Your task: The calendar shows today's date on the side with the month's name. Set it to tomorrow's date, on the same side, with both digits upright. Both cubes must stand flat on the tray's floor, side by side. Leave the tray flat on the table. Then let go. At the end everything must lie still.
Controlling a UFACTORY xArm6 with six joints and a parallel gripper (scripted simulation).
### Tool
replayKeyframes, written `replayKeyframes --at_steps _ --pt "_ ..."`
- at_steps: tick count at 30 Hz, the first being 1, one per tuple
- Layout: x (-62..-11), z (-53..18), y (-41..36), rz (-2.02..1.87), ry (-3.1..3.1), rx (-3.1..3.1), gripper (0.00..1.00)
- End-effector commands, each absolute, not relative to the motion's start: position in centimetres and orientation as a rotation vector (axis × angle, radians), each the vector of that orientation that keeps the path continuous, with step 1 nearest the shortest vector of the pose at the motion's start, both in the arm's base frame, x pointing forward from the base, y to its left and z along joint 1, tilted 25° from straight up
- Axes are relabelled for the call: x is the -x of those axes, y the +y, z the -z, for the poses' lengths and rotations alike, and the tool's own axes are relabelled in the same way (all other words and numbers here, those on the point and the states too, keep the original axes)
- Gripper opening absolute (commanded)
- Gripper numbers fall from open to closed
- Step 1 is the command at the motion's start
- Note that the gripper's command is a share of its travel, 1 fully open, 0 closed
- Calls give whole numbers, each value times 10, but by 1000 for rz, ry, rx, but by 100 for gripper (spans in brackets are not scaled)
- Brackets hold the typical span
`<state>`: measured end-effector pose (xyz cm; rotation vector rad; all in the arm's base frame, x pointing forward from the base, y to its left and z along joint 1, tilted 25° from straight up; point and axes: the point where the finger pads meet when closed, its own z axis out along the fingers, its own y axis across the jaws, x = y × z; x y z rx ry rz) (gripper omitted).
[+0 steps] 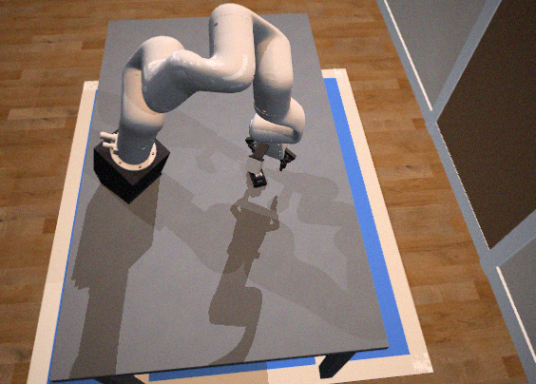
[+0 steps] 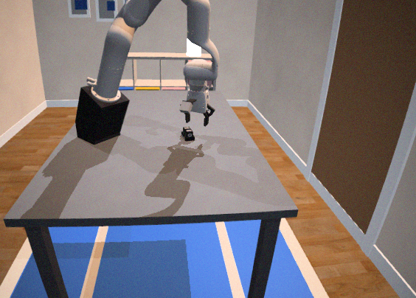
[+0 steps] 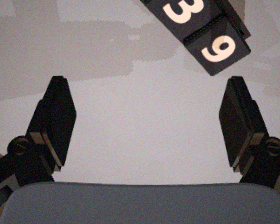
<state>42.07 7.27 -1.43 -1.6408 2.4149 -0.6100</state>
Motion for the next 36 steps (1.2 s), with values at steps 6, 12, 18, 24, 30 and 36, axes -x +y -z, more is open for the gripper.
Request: replayKeyframes --at_steps 6,12,18,24,30,36 --pt "-421 13 73 610 2413 1640 100" --pt "-421 13 73 610 2413 1640 100" --pt "-421 13 73 610 2413 1640 100" --pt "-421 13 73 610 2413 1640 100" --pt "-421 13 73 610 2413 1640 100" --pt "-421 14 74 598 2462 1540 100"
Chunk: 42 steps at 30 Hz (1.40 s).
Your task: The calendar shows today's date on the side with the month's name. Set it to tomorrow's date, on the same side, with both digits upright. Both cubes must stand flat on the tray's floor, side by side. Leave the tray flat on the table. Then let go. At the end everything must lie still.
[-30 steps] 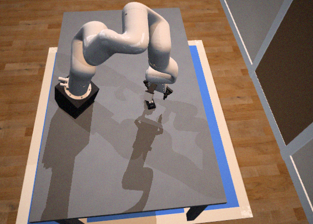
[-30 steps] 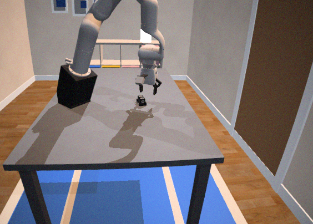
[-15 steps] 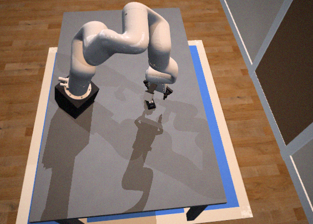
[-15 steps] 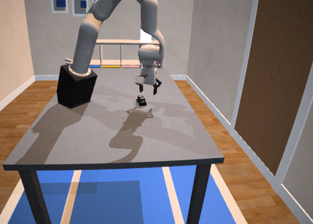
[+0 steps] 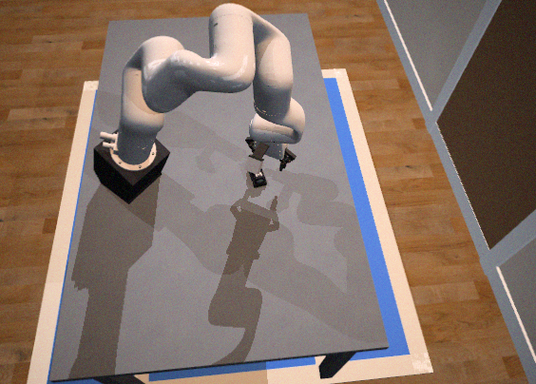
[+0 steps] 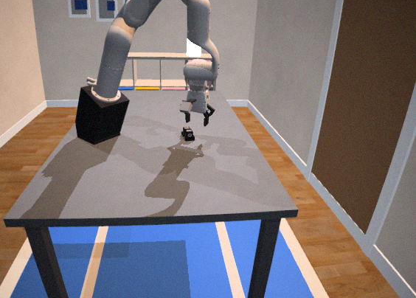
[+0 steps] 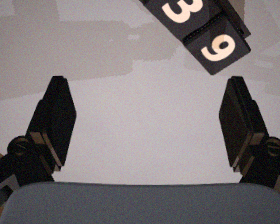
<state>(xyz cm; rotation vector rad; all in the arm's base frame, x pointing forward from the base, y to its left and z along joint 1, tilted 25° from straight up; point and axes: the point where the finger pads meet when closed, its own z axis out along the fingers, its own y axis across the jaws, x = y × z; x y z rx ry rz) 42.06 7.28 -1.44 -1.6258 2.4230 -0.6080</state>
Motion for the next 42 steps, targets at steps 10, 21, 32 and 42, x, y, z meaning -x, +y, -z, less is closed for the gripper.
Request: replayKeyframes --at_steps 10,21,32,42 --pt "-418 15 93 565 2567 1291 100" --pt "-417 15 96 526 2652 1024 100" --pt "-414 16 114 495 2699 827 100" --pt "-411 17 132 452 2741 568 100"
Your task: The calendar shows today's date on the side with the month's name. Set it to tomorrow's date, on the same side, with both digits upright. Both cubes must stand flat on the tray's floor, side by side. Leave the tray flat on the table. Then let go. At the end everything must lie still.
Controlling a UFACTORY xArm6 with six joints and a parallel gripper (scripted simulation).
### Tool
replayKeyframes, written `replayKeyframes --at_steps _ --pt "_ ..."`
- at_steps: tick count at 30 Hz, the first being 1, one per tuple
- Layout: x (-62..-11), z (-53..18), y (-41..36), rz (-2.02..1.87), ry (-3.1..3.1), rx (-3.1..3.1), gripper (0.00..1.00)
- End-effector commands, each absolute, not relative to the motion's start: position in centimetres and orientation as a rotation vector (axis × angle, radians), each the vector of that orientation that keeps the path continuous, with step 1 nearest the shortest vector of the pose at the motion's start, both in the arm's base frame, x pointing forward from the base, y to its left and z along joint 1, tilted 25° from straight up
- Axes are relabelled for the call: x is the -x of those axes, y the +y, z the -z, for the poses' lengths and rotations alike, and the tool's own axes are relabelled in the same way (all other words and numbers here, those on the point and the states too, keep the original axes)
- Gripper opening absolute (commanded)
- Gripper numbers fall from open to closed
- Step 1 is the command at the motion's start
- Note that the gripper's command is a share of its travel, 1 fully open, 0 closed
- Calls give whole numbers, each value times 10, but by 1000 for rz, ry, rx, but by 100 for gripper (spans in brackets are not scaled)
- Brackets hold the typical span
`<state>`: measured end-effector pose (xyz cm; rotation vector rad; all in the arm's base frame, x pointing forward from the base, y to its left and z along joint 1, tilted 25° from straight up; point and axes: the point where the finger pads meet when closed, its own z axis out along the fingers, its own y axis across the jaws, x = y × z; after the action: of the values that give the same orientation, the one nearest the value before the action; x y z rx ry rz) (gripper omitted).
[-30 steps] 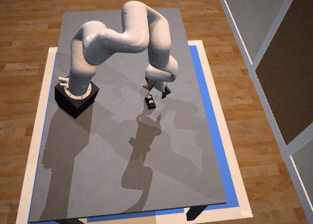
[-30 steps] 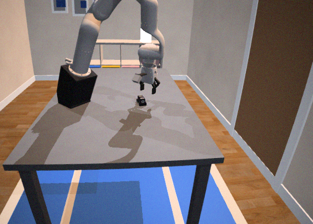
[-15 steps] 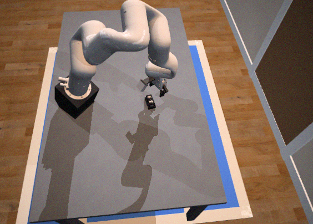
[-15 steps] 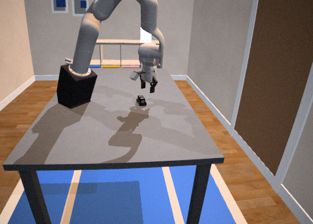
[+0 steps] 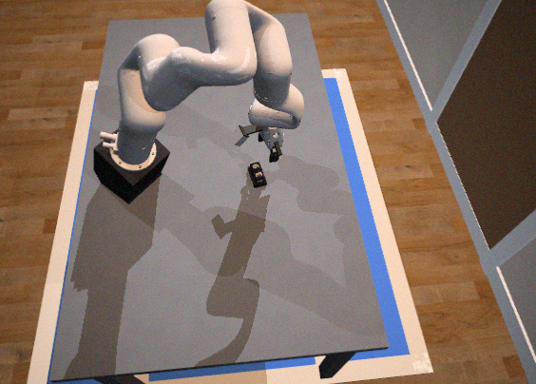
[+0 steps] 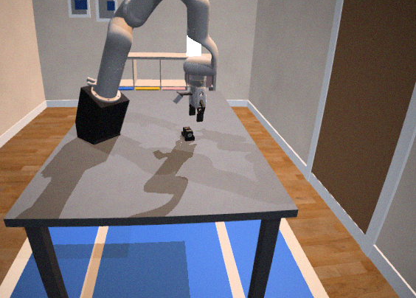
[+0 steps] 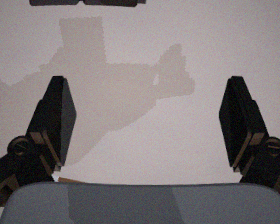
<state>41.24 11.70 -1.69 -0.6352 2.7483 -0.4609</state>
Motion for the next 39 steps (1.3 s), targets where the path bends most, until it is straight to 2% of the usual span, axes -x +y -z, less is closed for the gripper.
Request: replayKeyframes --at_steps 1,10,21,27,39 --pt "-410 17 132 452 2741 568 100" --pt "-410 17 136 396 2761 248 100" --pt "-407 18 152 382 2762 173 100" --pt "-406 18 155 326 2745 -114 100" --pt "-403 19 172 305 2732 -218 100"
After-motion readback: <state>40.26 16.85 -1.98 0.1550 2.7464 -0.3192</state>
